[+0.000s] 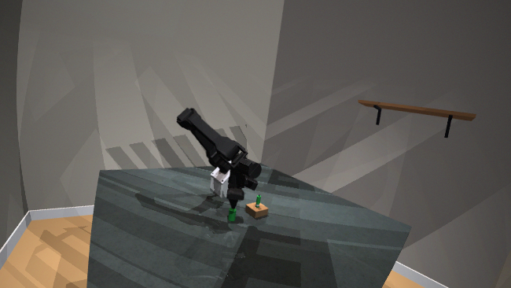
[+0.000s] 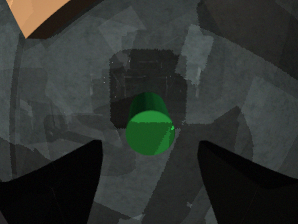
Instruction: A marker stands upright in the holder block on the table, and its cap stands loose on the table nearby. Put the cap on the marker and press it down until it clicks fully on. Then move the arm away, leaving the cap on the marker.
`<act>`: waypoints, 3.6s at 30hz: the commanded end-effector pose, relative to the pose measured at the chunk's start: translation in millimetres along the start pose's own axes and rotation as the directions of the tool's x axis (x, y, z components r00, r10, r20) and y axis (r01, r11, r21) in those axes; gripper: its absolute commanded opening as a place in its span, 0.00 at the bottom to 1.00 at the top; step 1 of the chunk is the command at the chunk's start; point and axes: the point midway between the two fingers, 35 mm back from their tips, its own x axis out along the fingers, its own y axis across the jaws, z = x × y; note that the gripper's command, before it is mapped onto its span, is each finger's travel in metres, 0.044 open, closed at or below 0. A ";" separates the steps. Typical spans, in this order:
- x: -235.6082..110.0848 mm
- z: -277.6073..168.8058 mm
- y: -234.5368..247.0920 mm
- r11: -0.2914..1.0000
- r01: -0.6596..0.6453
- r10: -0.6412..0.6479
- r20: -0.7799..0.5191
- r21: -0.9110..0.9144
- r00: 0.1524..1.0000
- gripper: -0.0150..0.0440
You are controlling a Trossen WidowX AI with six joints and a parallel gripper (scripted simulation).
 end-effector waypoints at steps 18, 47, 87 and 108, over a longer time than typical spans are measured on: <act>32.4 1.0 -0.5 1.000 -0.001 0.001 -0.002 -0.006 1.000 0.68; 55.1 -0.4 -0.5 1.000 0.001 -0.001 -0.005 -0.006 1.000 0.40; -18.9 32.4 12.0 1.000 0.001 -0.001 0.017 -0.001 1.000 0.25; -46.2 89.9 51.2 1.000 -0.010 0.010 0.022 -0.007 1.000 0.25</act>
